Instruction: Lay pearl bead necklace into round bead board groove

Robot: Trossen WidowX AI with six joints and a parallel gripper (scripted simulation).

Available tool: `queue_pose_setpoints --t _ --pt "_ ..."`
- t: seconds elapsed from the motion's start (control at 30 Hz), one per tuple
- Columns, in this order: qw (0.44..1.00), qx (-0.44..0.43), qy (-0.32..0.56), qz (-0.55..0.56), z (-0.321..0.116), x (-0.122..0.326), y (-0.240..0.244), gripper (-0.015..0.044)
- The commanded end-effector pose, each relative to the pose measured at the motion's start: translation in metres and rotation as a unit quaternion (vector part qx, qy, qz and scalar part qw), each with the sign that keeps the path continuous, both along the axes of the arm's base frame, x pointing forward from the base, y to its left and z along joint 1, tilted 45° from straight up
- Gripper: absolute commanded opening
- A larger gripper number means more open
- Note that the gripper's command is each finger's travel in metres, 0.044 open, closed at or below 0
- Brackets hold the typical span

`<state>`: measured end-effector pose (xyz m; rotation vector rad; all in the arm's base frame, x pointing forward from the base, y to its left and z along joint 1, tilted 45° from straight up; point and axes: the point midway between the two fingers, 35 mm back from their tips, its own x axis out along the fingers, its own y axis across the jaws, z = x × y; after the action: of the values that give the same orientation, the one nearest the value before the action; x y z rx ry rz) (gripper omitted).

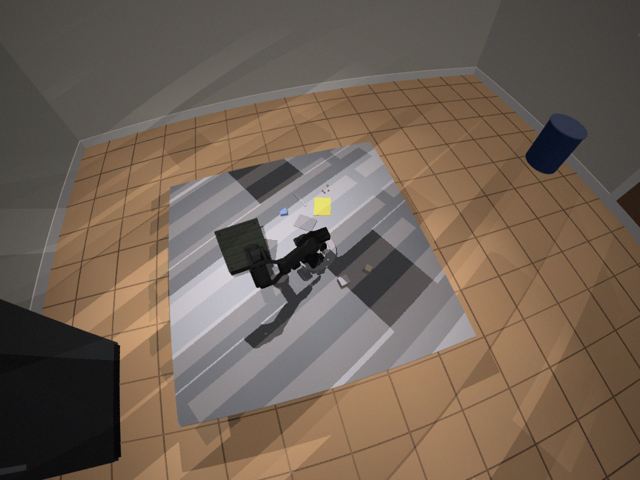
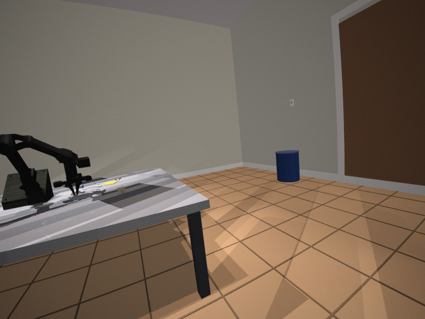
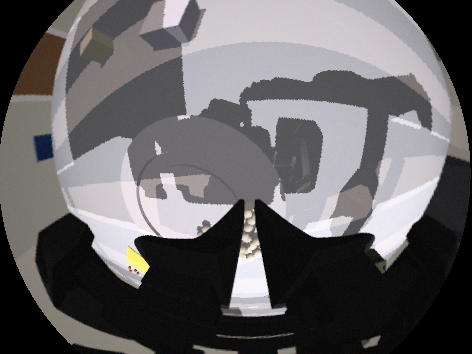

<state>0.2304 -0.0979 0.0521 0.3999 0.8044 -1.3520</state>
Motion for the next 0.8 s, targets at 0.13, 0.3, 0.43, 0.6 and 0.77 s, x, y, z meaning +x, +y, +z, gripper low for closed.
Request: queue_pose_setpoints --t 0.13,0.3,0.43,0.6,0.77 --pt "1.000 0.000 -0.001 0.000 0.0003 0.0002 0.0000 0.0000" --pt "1.000 0.000 0.000 0.000 0.0014 0.0002 0.0012 0.0000" --pt "1.000 -0.002 0.002 0.002 0.0053 0.0001 0.0054 0.0000" --pt "1.000 -0.002 0.002 0.002 0.0060 0.0020 0.0048 0.0000" --pt "1.000 -0.002 0.002 0.002 0.0075 0.0062 0.0033 0.0000"
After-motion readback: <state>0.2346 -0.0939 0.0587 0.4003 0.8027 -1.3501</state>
